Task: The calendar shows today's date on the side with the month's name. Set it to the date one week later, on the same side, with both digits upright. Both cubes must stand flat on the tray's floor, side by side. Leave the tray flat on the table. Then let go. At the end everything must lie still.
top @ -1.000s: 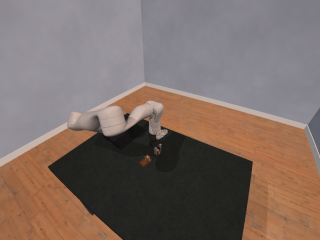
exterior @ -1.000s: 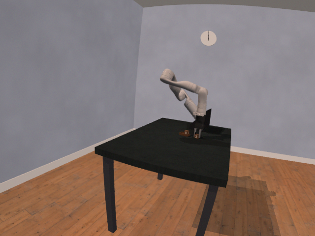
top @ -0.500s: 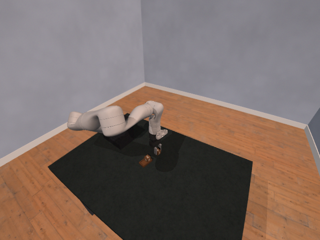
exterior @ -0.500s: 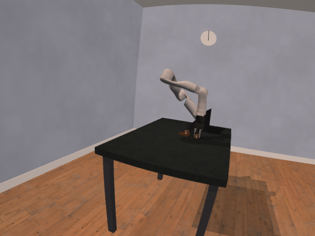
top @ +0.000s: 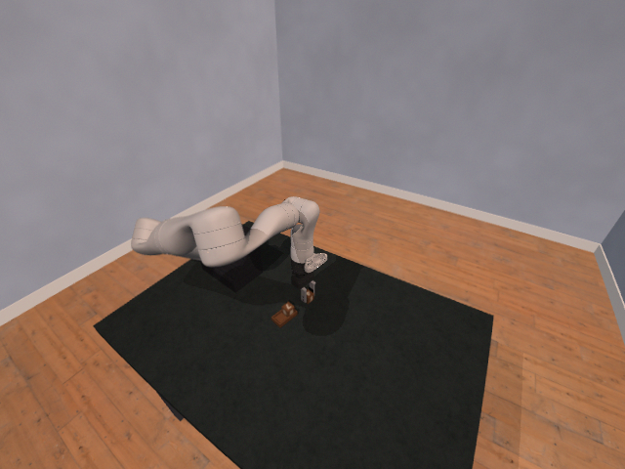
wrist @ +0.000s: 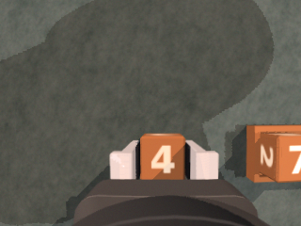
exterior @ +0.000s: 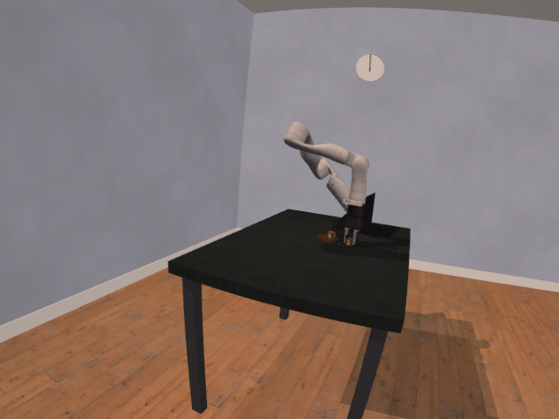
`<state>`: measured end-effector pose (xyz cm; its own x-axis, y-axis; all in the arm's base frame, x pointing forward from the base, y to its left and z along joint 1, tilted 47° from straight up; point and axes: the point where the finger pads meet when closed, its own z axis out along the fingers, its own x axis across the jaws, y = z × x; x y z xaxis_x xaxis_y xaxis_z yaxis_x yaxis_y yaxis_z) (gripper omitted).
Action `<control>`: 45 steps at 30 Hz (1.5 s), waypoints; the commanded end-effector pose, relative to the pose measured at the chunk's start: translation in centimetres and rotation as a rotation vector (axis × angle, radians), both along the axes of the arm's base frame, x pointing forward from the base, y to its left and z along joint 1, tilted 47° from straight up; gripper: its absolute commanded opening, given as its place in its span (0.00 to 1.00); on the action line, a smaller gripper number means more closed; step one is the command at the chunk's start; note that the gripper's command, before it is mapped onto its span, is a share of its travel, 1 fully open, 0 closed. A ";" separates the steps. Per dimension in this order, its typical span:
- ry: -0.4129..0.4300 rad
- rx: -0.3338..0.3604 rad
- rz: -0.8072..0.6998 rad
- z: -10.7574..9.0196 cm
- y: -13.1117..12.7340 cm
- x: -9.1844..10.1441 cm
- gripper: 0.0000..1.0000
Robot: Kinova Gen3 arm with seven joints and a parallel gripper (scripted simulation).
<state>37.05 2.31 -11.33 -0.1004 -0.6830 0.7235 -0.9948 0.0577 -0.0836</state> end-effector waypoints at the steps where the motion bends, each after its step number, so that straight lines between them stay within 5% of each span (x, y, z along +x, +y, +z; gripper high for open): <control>1: -0.001 0.001 0.001 0.0 0.1 0.0 0.60; 17: -0.001 0.001 0.001 0.0 0.1 0.0 0.60; 32: -0.001 0.001 0.001 0.0 0.1 0.0 0.90; 45: -0.001 0.001 0.001 0.1 0.2 0.0 0.90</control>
<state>37.04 2.32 -11.31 -0.1004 -0.6827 0.7237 -0.9948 0.0579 -0.0833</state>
